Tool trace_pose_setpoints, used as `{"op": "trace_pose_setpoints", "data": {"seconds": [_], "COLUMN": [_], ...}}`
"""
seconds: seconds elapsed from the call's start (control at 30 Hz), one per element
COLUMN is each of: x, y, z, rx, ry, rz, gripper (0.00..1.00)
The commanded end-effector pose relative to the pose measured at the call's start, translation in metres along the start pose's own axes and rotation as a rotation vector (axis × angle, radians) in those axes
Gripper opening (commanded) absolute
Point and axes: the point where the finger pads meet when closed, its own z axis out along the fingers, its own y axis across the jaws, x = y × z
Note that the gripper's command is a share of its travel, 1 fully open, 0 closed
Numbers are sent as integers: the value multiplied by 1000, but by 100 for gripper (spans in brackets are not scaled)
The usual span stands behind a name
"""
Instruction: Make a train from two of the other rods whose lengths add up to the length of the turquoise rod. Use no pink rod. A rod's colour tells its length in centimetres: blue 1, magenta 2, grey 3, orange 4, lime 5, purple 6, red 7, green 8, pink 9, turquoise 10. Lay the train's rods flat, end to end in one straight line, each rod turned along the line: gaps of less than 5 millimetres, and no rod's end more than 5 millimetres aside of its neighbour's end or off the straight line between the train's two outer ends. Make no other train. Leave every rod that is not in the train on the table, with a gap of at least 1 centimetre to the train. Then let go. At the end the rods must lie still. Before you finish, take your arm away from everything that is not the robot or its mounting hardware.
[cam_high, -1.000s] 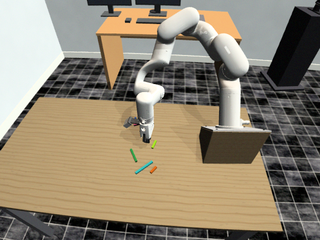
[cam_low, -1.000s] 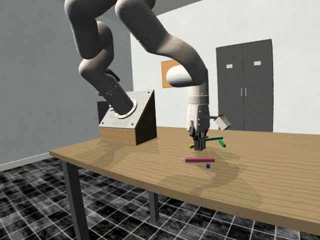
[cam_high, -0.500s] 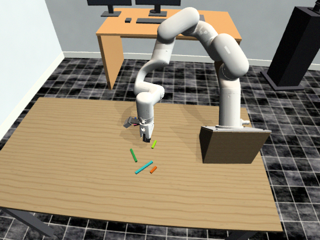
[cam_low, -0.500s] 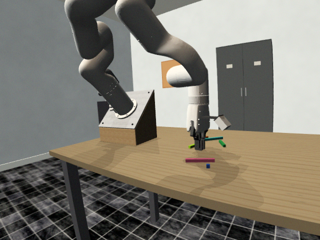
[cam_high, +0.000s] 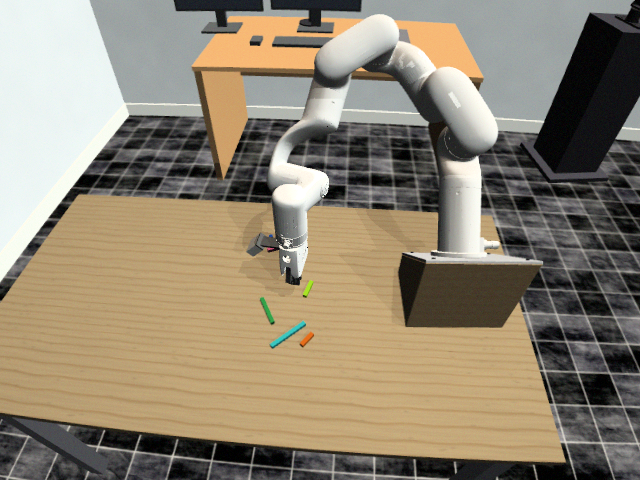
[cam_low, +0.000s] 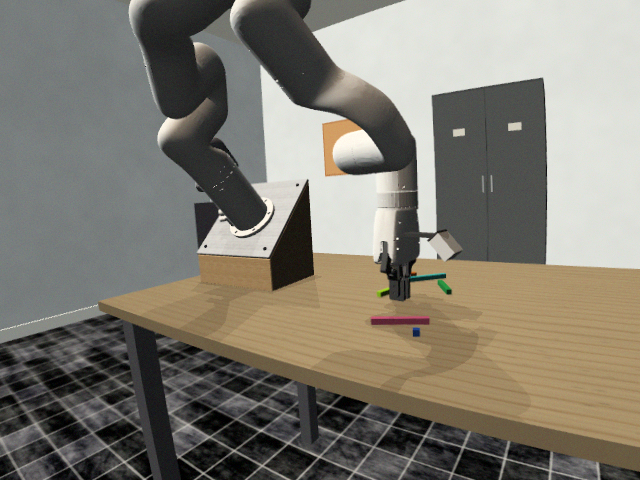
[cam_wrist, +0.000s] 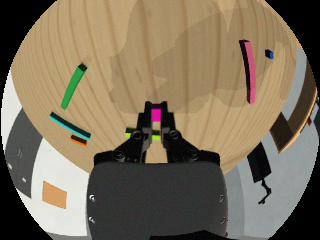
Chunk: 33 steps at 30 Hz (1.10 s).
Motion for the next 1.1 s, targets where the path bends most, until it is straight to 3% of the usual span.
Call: {"op": "trace_pose_setpoints", "data": {"seconds": [0.0, 0.3, 0.77, 1.07], "x": [1, 1, 1, 1], "y": [0, 0, 0, 0], "z": [-1, -7, -94, -101], "rx": [1, 1, 1, 1], "ry": [3, 3, 3, 3], "rz": [1, 1, 1, 1], "gripper": [4, 4, 4, 4]}}
